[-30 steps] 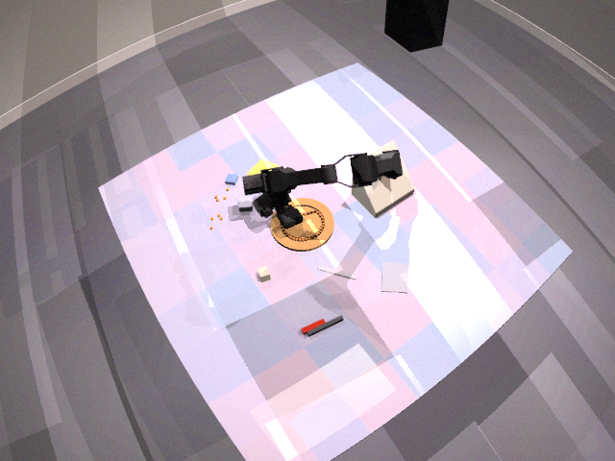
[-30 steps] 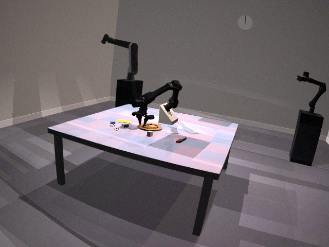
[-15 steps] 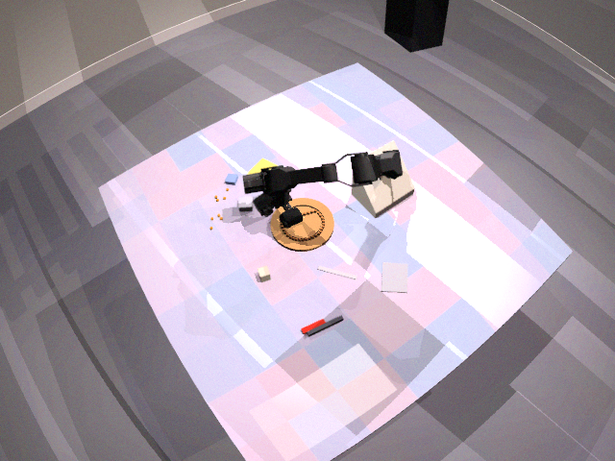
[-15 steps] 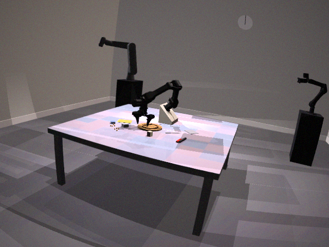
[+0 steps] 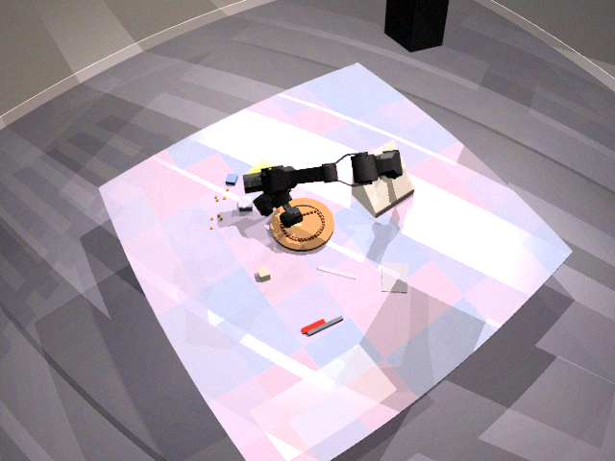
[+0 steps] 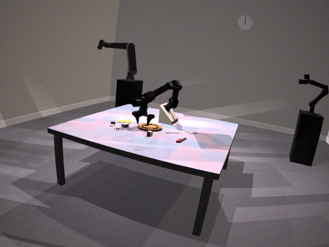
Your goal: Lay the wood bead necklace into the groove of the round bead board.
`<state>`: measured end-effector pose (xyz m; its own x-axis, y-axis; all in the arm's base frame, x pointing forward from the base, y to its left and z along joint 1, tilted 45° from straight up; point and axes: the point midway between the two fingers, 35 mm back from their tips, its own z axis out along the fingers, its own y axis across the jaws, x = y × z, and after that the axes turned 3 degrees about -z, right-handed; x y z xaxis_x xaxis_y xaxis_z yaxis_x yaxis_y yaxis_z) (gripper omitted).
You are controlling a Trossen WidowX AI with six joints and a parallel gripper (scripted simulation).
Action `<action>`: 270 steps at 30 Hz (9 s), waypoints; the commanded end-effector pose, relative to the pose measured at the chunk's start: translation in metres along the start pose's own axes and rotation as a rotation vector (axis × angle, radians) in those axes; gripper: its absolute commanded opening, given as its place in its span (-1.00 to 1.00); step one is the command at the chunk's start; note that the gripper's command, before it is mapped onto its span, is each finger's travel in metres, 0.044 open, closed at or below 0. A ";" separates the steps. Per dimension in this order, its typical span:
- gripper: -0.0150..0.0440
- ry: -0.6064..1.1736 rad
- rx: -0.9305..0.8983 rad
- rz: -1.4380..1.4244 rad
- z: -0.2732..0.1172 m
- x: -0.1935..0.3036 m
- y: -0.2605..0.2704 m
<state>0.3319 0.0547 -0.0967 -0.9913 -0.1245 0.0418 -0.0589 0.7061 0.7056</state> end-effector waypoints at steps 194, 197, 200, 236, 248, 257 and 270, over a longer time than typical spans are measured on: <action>-0.08 -0.004 0.009 0.025 -0.013 0.092 0.027; -0.08 -0.002 0.008 0.026 -0.008 0.093 0.027; -0.08 0.000 0.006 0.028 -0.003 0.094 0.027; -0.49 -0.001 0.008 0.024 0.007 0.094 0.027; -0.49 -0.001 0.008 0.024 0.007 0.094 0.027; -0.49 -0.001 0.008 0.024 0.007 0.094 0.027; -0.49 0.004 0.003 0.032 0.001 0.099 0.021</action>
<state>0.2342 0.0622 -0.0752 -0.9922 -0.1064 0.0655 -0.0296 0.7093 0.7042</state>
